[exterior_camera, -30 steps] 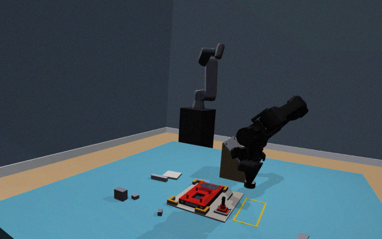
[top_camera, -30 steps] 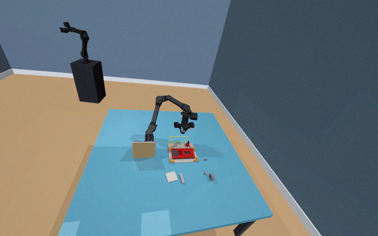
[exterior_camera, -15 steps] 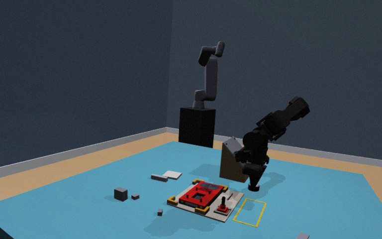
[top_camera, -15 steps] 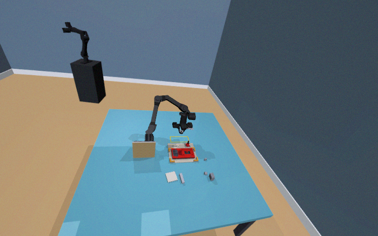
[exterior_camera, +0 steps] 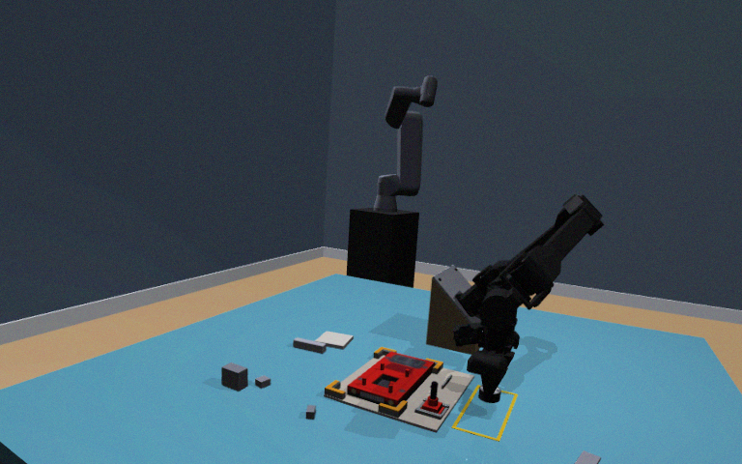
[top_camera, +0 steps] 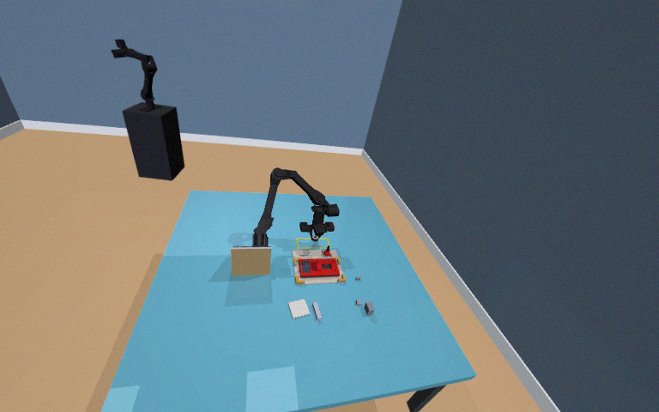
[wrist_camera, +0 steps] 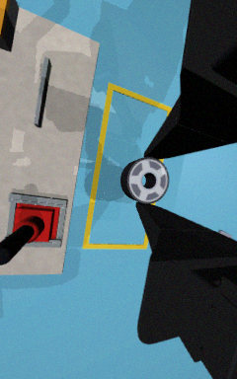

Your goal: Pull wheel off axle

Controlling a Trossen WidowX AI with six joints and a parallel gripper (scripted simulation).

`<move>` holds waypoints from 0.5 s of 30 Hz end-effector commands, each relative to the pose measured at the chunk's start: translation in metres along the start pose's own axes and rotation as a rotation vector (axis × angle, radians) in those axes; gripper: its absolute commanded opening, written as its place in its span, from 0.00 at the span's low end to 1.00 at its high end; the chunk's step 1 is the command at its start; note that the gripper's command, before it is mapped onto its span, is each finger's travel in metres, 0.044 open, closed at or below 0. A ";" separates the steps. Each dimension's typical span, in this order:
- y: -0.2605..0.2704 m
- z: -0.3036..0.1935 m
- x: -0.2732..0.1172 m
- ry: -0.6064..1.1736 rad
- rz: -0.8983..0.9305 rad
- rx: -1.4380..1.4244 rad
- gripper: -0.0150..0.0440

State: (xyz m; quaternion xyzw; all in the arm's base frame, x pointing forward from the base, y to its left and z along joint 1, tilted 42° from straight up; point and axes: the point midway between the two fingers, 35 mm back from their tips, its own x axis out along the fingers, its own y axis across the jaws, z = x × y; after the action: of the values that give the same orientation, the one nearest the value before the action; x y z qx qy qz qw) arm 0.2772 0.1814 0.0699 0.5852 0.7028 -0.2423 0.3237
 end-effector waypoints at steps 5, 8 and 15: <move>-0.007 0.001 0.032 0.003 -0.014 0.011 0.25; -0.007 0.001 0.032 0.003 -0.014 0.011 0.25; -0.005 -0.001 0.029 0.007 -0.011 0.004 0.57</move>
State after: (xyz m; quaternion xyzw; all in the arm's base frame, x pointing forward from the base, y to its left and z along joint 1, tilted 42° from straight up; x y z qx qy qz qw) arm 0.2686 0.2002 0.0488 0.5830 0.7064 -0.2444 0.3184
